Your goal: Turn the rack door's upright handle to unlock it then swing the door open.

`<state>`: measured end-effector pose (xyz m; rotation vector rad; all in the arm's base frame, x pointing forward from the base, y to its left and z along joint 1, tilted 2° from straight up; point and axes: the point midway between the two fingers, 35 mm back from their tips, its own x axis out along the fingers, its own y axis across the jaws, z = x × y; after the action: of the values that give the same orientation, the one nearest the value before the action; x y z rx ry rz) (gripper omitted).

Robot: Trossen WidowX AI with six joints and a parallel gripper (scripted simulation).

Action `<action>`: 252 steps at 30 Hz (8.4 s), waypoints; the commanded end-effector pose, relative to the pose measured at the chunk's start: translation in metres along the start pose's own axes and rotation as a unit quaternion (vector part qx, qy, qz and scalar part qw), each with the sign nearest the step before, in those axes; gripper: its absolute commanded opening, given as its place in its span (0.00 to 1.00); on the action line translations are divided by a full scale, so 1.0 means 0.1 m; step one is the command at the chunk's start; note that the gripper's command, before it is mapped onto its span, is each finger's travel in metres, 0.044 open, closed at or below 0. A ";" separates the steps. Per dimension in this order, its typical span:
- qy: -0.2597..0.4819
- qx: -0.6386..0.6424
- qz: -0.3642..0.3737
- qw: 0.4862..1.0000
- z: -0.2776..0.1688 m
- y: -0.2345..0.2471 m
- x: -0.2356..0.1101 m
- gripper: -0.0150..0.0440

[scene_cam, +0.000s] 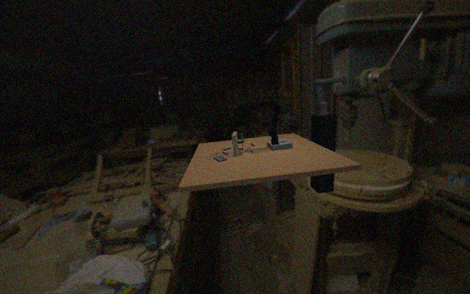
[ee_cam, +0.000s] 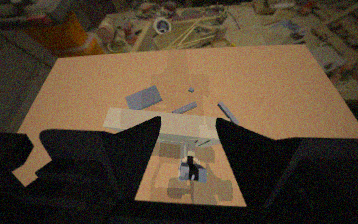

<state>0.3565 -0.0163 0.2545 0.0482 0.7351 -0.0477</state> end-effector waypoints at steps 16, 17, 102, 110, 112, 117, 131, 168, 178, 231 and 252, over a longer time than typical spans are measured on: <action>0.207 0.018 -0.009 0.978 -0.27 -0.06 0.07 0.76; 0.218 0.019 -0.009 0.976 -0.28 -0.07 0.07 0.76; 0.376 0.033 -0.017 0.926 -0.95 -0.11 0.43 0.30; 0.373 0.112 -0.049 0.920 -0.95 -0.11 0.43 0.30; 0.370 0.158 -0.068 0.913 -0.95 -0.11 0.43 0.30; 0.359 0.269 -0.113 0.887 -0.95 -0.11 0.43 0.30; 0.299 0.553 -0.227 0.744 -0.95 -0.11 0.43 0.30; 0.206 0.769 -0.314 0.516 -0.95 -0.11 0.44 0.76; 0.276 0.622 -0.255 0.687 -0.95 -0.11 0.43 0.76; 0.317 -0.506 0.202 0.777 -0.95 -0.11 0.43 0.76; 0.255 -0.688 0.277 0.621 -0.95 -0.11 0.44 0.72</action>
<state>0.3222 -0.0241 0.1550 -1.2443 1.1462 1.1918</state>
